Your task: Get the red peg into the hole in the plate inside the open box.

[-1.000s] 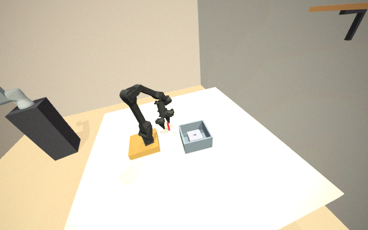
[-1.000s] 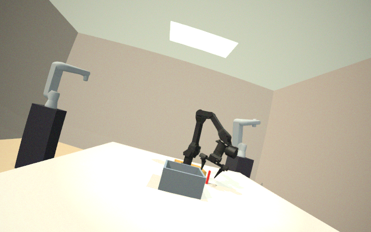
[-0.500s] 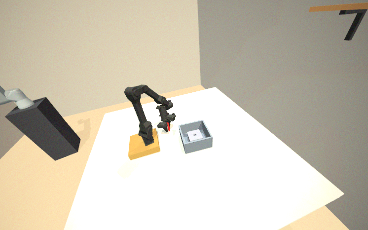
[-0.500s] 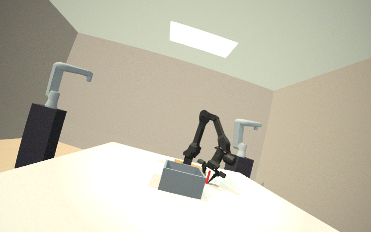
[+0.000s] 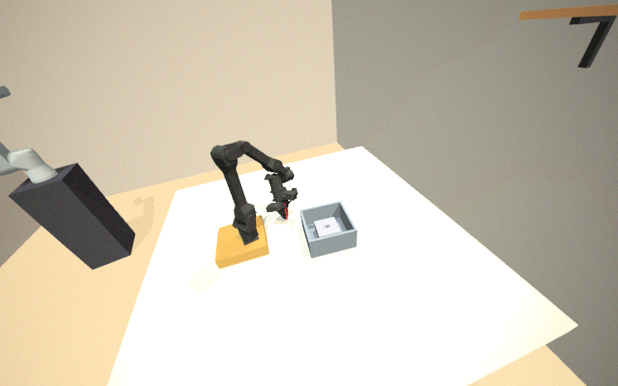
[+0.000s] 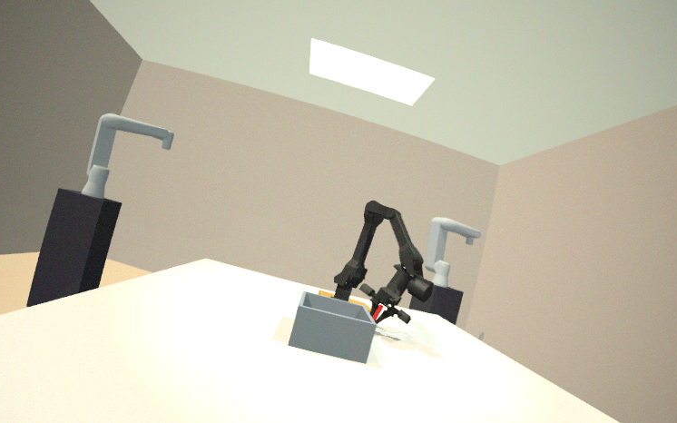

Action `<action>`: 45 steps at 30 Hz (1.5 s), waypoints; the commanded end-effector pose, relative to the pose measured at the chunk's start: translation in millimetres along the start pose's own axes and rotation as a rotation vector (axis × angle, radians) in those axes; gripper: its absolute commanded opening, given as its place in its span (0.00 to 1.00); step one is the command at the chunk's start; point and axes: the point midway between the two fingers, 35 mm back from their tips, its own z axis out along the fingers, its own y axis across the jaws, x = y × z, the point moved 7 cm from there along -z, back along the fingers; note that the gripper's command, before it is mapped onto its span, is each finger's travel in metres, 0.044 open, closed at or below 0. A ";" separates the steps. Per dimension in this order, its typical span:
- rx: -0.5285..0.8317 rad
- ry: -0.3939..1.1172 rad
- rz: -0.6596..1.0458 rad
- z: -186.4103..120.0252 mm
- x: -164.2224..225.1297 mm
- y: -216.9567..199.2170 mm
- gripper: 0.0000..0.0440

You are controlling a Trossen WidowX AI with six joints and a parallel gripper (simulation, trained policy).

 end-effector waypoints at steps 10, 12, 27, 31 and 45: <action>-0.008 -0.108 0.076 -52.6 -43.3 -13.2 0.00; -0.007 -0.121 0.100 -59.3 -51.2 -16.4 0.00; 0.004 -0.167 0.286 -65.4 -113.0 -42.2 0.00; 0.007 -0.167 0.317 -59.1 -129.0 -48.5 0.00; -0.024 -0.145 0.332 -25.9 -180.0 -64.7 0.00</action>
